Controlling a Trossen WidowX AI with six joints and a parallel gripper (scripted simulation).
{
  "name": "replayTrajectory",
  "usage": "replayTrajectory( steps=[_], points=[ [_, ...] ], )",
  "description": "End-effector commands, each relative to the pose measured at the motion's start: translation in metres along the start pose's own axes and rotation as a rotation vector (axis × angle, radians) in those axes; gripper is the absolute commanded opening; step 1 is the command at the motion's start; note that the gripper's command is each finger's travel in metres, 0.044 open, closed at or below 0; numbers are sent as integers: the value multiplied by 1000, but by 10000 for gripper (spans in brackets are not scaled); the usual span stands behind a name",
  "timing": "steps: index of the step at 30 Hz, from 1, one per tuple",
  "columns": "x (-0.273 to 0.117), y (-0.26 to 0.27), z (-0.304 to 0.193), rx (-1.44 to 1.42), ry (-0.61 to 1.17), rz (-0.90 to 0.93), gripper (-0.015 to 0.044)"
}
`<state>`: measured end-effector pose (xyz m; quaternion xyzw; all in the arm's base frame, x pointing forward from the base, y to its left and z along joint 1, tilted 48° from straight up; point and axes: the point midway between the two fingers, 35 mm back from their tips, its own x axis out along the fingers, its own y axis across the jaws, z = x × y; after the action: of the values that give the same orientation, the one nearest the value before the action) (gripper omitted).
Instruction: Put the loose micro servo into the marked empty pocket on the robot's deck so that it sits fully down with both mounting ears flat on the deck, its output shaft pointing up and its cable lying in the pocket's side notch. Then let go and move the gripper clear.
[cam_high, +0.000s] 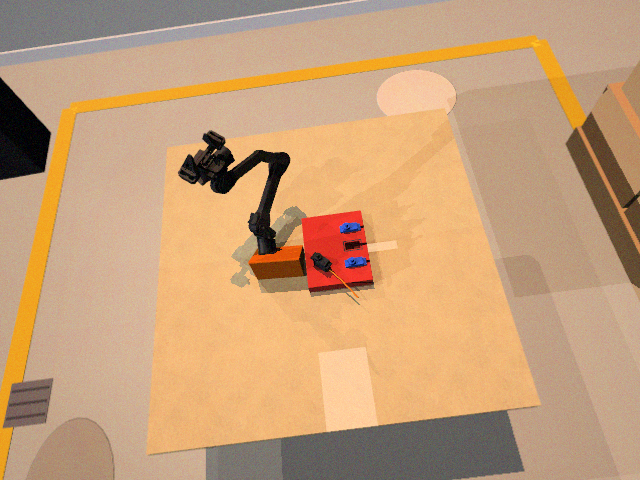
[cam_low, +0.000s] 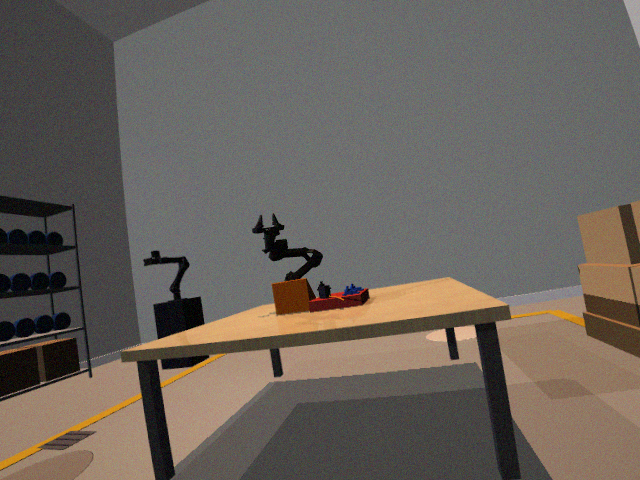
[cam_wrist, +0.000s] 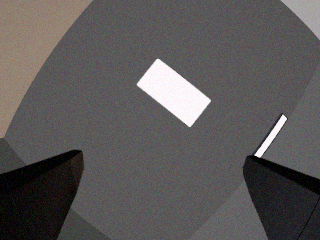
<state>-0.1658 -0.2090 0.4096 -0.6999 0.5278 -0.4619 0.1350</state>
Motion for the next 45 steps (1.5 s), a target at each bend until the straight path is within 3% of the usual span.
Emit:
replayTrajectory(
  steps=[1, 24, 45],
  points=[
    [0, 1, 0, 6, -1, 1, 426],
    [44, 62, 39, 511, -77, 130, 440],
    [80, 110, 123, 986, -208, 359, 440]
  ],
)
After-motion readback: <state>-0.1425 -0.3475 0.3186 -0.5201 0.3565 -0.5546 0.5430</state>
